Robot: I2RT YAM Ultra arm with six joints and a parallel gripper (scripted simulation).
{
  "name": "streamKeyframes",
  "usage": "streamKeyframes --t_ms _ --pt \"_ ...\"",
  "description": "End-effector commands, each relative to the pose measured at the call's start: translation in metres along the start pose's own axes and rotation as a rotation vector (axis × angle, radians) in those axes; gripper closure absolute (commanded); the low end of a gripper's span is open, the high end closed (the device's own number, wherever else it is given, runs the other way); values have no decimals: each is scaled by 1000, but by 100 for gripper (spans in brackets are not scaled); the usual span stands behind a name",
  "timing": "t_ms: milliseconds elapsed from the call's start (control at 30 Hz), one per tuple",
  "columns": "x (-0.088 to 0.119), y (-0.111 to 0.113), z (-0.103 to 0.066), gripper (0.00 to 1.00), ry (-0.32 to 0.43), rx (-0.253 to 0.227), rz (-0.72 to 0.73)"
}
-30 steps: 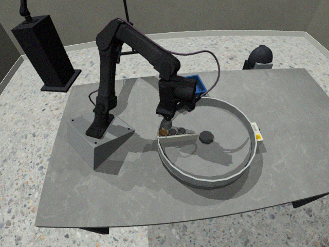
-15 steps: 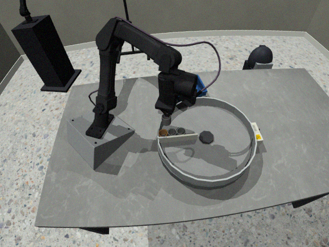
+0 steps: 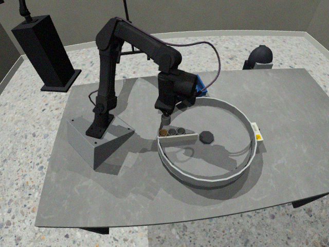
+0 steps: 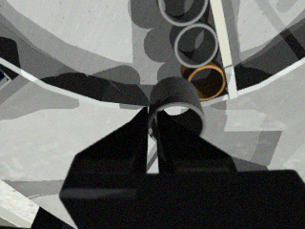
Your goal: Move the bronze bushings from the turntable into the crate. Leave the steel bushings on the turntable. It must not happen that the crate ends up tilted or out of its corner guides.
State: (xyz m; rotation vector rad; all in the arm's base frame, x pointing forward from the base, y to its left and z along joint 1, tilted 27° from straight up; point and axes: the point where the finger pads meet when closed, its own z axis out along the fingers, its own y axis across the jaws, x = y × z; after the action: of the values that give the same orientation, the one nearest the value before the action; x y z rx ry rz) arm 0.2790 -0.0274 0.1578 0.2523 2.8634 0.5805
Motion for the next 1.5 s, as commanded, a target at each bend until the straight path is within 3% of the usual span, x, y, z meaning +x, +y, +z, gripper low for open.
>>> streamKeyframes --t_ms 0,667,800,1233,1467 --pt "-10 1 -18 100 -68 9 -14" --pt "-11 1 -18 100 -66 9 -13" --pt "-13 -3 -10 100 -37 4 7" --pt "-38 1 -8 100 -22 7 5" --pt "-70 2 -9 100 -24 10 8"
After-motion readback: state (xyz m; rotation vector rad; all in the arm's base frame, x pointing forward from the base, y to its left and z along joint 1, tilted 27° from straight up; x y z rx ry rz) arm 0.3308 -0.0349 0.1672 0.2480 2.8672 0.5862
